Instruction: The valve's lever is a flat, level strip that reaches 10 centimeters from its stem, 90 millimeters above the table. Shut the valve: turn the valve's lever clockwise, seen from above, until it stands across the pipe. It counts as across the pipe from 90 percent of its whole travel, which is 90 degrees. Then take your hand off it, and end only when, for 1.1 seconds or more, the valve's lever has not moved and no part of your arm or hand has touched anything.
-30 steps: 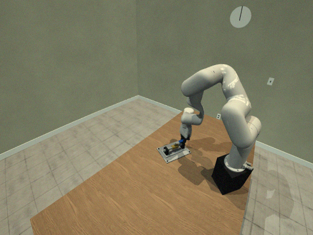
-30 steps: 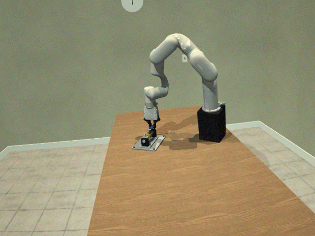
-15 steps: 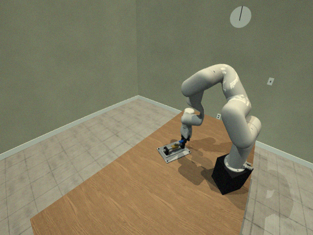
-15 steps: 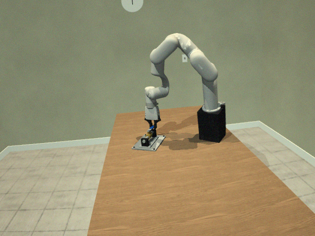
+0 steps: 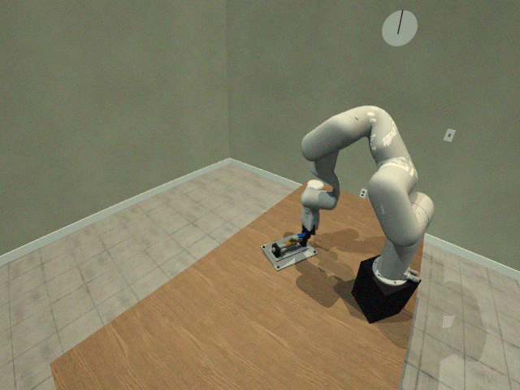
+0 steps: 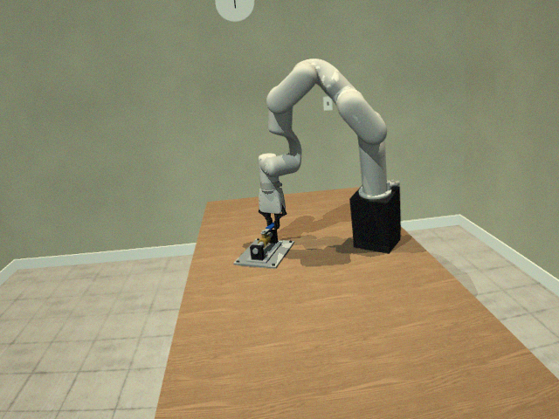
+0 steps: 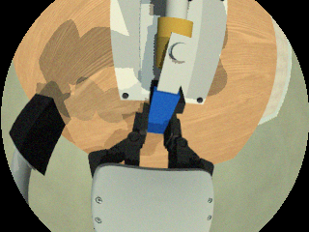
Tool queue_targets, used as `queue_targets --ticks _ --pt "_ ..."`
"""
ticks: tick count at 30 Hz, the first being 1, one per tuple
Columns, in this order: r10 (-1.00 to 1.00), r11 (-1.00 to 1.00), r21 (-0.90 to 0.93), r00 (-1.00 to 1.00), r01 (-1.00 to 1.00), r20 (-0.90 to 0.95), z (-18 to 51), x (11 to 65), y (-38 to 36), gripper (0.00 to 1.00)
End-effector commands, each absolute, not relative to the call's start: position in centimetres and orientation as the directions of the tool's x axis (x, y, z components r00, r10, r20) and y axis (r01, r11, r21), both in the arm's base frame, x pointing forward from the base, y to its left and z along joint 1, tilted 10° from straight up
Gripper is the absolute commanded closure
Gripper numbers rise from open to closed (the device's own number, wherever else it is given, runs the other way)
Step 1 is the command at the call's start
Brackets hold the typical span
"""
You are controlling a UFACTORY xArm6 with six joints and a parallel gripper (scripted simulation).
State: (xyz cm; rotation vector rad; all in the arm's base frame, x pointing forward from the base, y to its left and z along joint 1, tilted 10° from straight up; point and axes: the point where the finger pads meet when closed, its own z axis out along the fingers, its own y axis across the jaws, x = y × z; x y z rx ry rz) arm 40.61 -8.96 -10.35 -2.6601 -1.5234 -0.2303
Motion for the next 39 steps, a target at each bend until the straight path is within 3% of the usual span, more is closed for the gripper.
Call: queue_targets --ticks 1,39 --pt "0.833 -0.537 0.012 0.528 0.844 0.165 -10.3 40.5 -8.8 1.00" --pt "0.699 -0.703 -0.024 0.696 0.711 0.163 -10.2 39.1 -7.7 1.00"
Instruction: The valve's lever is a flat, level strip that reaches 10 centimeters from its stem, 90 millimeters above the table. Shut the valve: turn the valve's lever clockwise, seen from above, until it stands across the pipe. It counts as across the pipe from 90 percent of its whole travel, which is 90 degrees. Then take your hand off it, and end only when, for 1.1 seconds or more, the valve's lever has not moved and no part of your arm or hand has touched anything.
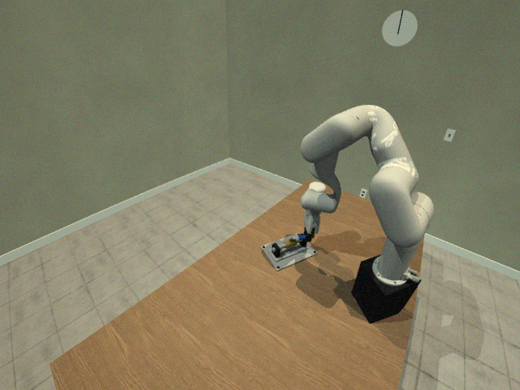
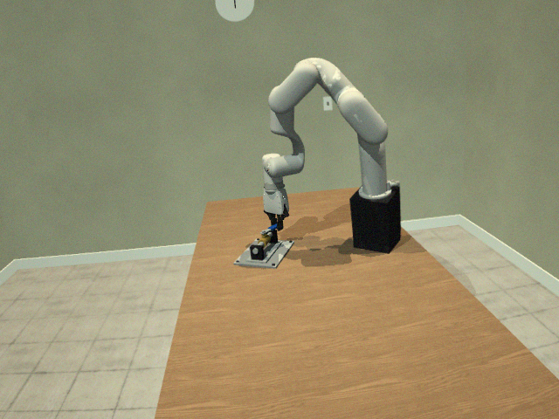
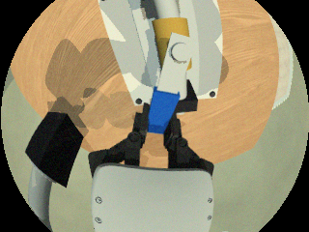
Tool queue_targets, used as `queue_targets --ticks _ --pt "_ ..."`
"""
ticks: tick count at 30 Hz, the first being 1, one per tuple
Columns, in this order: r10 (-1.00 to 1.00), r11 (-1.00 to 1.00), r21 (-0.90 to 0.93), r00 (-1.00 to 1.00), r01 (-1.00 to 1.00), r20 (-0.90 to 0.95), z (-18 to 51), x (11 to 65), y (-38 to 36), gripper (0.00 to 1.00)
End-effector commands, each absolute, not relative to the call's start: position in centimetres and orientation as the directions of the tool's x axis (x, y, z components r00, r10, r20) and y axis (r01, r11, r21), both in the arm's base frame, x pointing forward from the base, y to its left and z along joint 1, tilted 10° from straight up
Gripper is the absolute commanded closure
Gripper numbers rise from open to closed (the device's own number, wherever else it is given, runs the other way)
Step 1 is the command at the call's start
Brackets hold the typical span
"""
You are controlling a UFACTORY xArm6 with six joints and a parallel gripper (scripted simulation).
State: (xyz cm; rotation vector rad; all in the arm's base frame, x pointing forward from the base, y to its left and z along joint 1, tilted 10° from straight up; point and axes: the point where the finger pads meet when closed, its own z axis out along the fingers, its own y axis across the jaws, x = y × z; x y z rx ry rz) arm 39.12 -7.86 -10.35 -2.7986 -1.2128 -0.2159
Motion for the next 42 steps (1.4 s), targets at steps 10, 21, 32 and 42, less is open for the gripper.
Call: queue_targets --ticks 10,21,32,42 --pt "0.663 -0.737 -0.032 0.731 0.675 0.162 -10.2 38.8 -7.4 1.00" --pt "0.620 -0.774 -0.041 0.768 0.632 0.160 -10.2 38.5 -7.1 1.00" --pt "0.573 -0.809 -0.050 0.804 0.586 0.157 -10.2 38.2 -6.7 1.00" --pt "0.512 -0.849 -0.062 0.845 0.525 0.153 -10.2 37.8 -6.2 1.00"
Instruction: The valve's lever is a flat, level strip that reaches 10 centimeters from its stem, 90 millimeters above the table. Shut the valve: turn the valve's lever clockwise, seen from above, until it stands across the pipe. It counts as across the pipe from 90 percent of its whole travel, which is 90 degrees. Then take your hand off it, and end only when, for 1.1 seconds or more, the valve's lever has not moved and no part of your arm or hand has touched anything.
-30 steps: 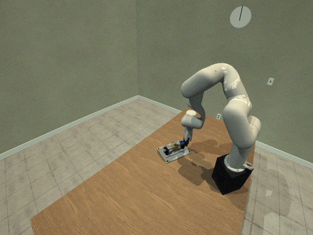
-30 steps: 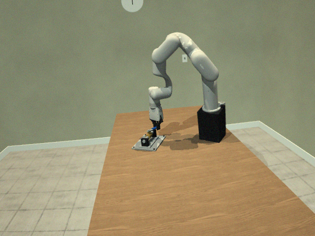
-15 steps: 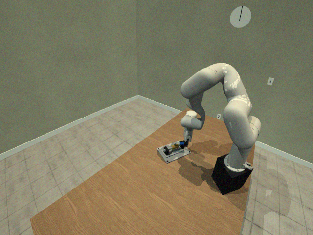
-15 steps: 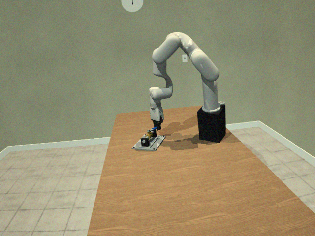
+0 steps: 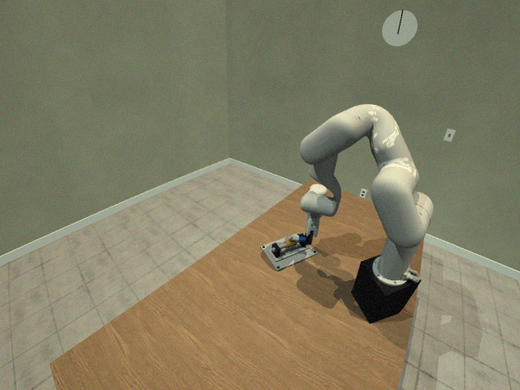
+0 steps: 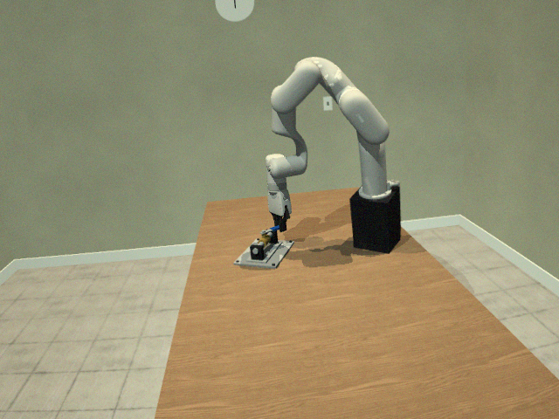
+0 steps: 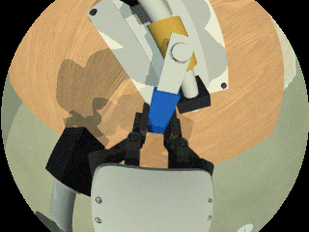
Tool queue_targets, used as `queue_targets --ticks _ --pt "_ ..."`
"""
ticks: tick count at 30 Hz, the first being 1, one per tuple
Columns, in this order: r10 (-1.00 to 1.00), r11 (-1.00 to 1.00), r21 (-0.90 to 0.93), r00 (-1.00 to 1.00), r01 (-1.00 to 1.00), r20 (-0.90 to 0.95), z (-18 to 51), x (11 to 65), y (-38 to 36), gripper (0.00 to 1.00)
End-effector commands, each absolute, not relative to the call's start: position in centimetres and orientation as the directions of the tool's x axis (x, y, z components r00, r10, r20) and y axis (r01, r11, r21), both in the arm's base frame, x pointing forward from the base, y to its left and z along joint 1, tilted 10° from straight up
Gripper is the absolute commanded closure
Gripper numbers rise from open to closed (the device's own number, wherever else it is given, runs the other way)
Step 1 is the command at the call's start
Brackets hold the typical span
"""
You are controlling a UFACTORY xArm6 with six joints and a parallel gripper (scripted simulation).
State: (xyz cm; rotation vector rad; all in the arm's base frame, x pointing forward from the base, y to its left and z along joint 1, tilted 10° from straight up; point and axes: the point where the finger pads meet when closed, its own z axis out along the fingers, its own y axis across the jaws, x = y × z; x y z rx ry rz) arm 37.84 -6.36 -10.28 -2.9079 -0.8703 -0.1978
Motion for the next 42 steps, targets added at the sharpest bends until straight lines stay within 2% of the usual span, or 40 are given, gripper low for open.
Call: queue_targets --ticks 1,42 --pt "0.512 -0.849 -0.062 0.845 0.525 0.153 -10.2 37.8 -6.2 1.00" --pt "0.317 -0.939 -0.093 0.939 0.331 0.136 -10.0 37.0 -4.5 1.00"
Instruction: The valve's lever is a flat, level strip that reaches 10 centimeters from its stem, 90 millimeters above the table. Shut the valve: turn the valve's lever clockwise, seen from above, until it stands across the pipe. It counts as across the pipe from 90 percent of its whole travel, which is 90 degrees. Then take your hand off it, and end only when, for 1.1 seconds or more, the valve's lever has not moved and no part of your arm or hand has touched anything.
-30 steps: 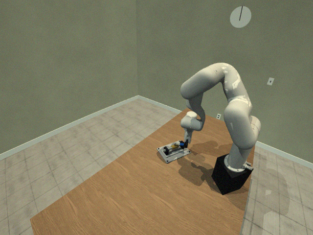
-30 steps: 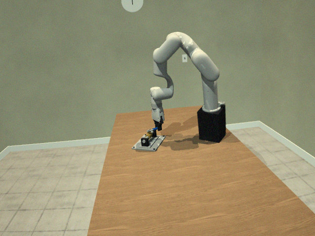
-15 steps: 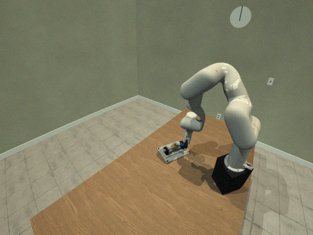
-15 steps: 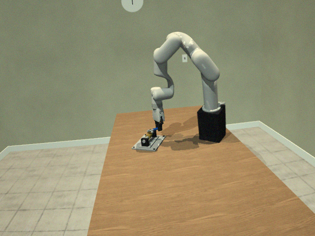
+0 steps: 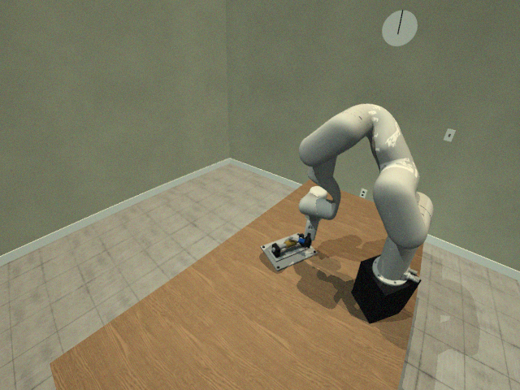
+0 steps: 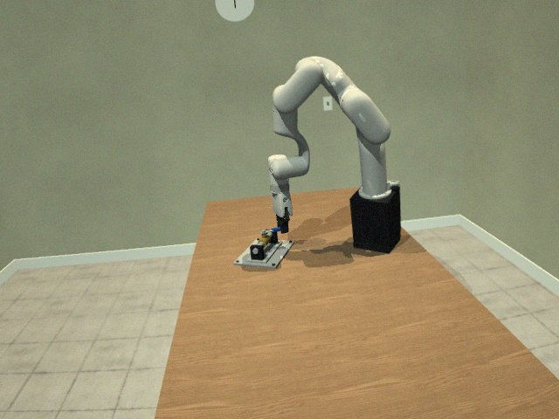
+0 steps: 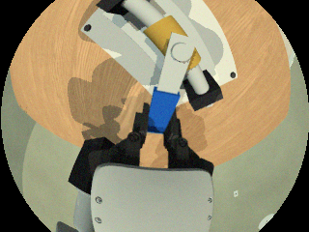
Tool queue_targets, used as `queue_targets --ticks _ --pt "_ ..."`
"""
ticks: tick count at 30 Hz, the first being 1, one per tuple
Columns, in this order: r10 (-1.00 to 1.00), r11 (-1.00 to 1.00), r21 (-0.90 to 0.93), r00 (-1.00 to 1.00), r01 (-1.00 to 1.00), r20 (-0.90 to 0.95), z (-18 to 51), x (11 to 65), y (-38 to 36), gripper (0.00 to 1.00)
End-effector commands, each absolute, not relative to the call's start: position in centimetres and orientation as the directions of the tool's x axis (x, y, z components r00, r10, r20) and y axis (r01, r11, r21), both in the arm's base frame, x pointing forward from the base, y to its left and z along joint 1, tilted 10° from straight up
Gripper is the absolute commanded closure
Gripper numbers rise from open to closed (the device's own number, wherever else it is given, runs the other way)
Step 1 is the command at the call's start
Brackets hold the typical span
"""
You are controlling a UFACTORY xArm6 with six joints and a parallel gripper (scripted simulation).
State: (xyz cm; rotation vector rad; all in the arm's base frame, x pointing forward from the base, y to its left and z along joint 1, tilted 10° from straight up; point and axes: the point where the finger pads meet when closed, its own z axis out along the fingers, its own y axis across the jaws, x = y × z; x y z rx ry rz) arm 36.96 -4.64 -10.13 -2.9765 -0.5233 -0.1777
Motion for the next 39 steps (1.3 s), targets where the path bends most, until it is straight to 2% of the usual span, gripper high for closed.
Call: queue_targets --ticks 1,39 --pt "0.313 -0.940 -0.094 0.940 0.327 0.136 -10.0 37.0 -4.5 1.00" --pt "0.098 -0.986 -0.122 0.989 0.111 0.112 -9.8 36.6 -2.7 1.00"
